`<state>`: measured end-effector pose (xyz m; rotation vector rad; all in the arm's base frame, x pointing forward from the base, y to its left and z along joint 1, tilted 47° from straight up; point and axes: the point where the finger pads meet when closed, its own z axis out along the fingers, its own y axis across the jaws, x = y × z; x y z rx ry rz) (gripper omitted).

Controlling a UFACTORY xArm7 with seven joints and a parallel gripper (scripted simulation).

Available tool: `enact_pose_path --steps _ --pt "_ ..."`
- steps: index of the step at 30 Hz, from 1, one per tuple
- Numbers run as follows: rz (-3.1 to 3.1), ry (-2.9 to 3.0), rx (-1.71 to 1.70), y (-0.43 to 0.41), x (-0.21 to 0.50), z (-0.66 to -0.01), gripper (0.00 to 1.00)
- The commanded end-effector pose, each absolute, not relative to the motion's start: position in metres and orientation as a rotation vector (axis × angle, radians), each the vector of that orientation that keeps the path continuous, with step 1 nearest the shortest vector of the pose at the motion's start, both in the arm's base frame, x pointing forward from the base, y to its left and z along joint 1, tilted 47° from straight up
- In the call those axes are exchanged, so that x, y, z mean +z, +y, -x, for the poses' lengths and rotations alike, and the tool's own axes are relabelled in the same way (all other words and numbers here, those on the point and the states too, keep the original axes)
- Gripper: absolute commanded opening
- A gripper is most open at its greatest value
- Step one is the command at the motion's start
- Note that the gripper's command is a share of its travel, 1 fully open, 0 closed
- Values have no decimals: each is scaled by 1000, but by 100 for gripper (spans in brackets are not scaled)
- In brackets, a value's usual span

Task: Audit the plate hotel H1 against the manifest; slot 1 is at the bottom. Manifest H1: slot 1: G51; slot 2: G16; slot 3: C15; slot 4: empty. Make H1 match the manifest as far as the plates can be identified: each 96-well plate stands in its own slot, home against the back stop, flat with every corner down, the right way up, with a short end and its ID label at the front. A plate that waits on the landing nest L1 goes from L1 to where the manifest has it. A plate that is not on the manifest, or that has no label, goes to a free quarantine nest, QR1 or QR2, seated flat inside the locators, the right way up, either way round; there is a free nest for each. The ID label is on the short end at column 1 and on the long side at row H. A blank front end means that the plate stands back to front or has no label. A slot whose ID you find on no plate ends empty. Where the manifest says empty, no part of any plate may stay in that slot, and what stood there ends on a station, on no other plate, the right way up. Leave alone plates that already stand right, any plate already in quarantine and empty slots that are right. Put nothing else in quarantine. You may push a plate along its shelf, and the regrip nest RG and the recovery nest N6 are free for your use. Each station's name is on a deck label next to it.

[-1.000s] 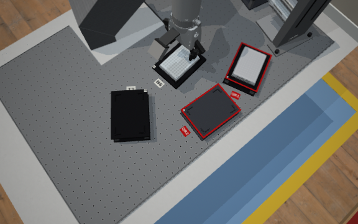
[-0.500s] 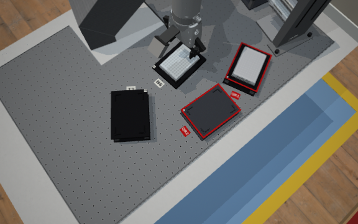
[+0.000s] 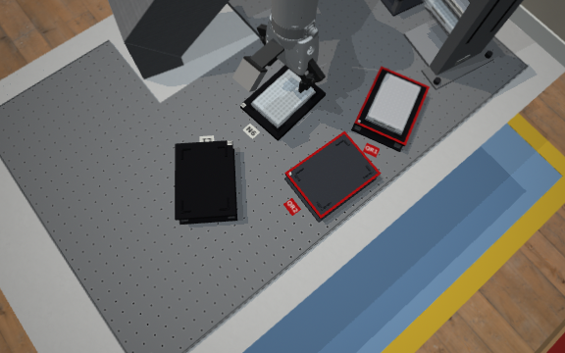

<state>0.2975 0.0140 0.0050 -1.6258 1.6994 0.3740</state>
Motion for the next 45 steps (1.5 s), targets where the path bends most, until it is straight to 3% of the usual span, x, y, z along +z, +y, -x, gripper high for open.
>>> enact_pose_path --steps 1,45 --pt "1625 1701 371 8 9 -296 100" --pt "1625 1701 370 -78 99 -256 100"
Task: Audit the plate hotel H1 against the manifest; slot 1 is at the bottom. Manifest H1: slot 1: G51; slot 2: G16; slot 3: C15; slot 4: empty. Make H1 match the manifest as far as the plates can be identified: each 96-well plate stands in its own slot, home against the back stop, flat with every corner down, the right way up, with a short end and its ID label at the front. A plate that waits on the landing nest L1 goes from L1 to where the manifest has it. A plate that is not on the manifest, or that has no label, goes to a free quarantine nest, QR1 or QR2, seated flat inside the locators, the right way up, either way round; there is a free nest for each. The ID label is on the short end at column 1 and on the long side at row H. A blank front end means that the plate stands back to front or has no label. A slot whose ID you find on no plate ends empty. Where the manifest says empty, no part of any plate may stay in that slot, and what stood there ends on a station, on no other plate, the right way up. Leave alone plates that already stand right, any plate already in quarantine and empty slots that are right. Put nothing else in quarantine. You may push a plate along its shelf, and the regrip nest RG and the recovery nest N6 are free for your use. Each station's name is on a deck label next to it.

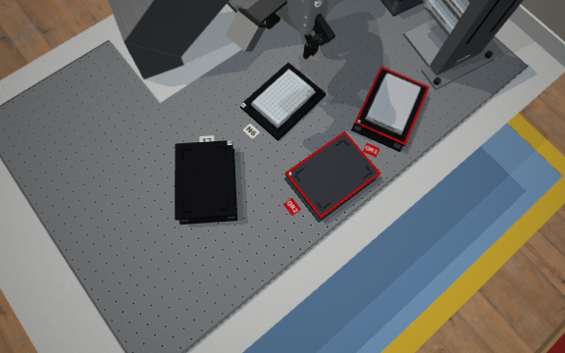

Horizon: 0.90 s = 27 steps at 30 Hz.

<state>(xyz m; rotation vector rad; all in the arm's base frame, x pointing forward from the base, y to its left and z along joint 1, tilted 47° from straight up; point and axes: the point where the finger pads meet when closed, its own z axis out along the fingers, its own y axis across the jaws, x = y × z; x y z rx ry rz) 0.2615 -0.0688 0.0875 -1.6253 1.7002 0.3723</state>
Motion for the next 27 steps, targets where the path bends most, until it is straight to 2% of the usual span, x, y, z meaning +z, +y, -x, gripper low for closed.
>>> enact_pose_path --steps 1,27 --pt "1625 1701 370 -78 99 -256 100" --pt "1625 1701 370 -131 153 -231 100"
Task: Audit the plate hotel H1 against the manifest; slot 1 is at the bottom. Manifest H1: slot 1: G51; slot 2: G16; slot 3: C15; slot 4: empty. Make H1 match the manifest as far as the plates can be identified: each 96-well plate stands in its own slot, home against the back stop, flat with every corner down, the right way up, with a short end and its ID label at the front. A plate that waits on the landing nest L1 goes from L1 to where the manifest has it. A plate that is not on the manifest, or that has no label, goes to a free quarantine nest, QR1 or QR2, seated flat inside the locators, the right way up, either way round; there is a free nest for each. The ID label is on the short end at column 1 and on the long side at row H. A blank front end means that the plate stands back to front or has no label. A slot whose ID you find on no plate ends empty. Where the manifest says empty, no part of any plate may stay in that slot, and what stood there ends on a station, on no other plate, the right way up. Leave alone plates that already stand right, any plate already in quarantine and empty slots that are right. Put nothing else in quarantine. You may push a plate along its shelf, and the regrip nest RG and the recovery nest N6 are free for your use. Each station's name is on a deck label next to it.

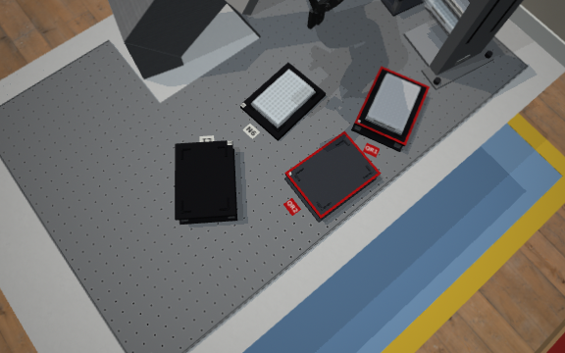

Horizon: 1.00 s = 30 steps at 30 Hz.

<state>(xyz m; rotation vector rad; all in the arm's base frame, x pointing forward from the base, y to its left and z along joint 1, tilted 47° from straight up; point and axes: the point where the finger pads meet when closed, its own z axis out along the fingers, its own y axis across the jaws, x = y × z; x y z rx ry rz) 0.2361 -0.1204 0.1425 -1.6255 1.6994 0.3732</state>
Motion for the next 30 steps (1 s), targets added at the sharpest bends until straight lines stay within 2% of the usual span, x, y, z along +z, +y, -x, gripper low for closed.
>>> enact_pose_path --steps 1,30 --pt "1625 1701 370 -133 156 -230 100" --pt "1625 1701 370 -184 208 -207 100"
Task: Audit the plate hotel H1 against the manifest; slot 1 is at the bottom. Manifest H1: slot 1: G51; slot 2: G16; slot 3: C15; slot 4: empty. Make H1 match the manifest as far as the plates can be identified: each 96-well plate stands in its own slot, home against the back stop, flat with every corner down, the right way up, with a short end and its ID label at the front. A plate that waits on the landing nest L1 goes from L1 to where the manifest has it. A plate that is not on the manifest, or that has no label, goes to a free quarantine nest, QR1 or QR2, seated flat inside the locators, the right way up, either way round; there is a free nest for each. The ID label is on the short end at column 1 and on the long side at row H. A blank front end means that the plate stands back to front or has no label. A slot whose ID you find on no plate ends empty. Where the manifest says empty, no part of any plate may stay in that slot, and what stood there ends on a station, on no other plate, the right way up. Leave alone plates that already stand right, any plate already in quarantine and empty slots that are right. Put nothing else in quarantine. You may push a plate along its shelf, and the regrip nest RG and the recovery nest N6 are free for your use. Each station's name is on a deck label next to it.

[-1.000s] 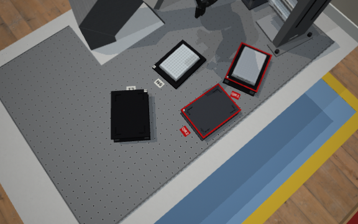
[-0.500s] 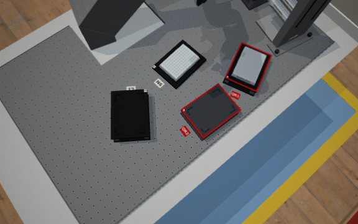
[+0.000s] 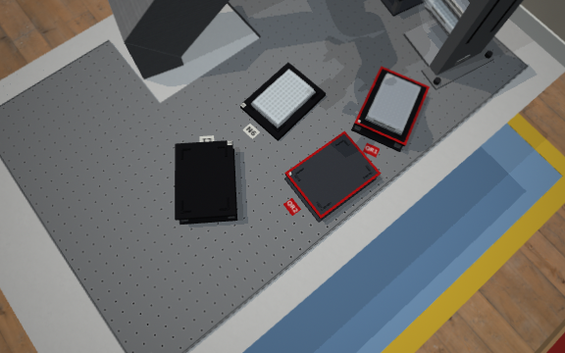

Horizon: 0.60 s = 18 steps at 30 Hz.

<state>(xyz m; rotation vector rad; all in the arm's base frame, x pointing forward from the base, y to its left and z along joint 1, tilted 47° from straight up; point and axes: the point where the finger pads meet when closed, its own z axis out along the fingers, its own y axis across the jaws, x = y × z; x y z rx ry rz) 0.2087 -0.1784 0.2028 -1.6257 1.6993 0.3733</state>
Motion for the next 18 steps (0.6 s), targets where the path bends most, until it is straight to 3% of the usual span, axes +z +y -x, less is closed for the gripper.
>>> enact_pose_path --steps 1,18 --pt "1625 1701 370 -184 208 -207 100" --pt "1931 1298 155 -145 255 -229 100"
